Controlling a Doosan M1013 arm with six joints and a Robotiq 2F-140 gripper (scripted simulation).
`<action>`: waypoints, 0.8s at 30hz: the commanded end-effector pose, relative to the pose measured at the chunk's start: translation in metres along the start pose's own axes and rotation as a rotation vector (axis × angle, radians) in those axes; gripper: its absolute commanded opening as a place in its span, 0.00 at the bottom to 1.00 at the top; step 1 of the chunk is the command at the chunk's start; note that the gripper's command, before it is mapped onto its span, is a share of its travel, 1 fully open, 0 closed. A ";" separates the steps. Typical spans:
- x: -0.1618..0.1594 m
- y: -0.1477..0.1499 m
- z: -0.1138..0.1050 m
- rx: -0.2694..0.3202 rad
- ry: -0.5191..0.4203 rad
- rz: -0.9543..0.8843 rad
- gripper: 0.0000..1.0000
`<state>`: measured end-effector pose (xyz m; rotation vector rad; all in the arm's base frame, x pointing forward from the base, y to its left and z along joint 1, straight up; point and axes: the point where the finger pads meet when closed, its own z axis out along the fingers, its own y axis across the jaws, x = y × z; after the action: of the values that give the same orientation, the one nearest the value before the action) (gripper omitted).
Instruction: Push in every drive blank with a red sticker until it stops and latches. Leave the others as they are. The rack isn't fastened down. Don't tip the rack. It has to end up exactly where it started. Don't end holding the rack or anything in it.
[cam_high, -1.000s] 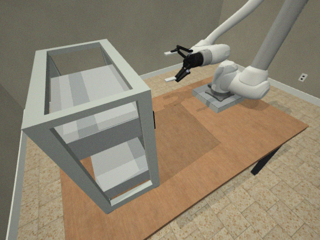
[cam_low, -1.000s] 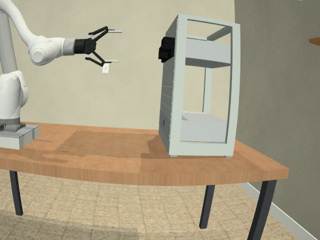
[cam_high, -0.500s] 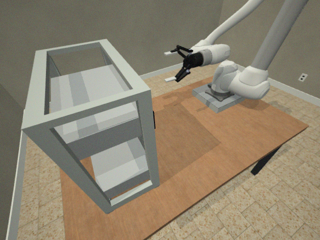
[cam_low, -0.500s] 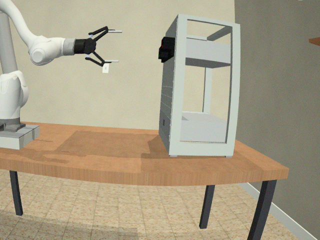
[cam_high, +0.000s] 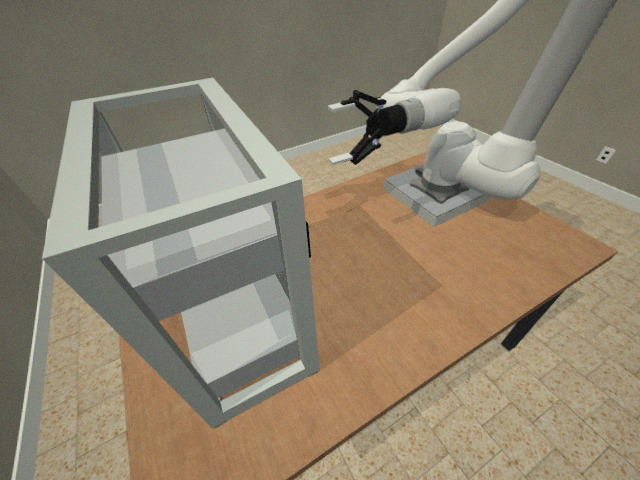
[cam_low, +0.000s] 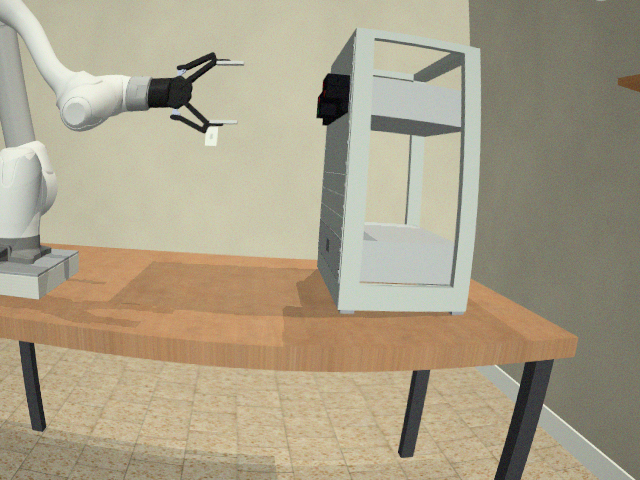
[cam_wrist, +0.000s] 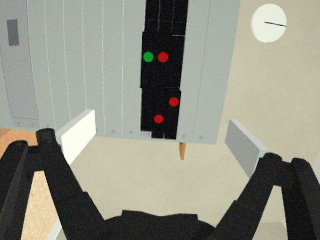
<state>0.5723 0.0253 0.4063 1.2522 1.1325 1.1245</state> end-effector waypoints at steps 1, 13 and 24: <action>0.003 -0.002 -0.003 0.004 0.007 0.002 1.00; 0.003 -0.002 -0.003 0.004 0.007 0.002 1.00; 0.007 -0.003 0.008 0.004 0.007 0.002 1.00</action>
<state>0.5740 0.0280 0.4036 1.2531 1.1395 1.1248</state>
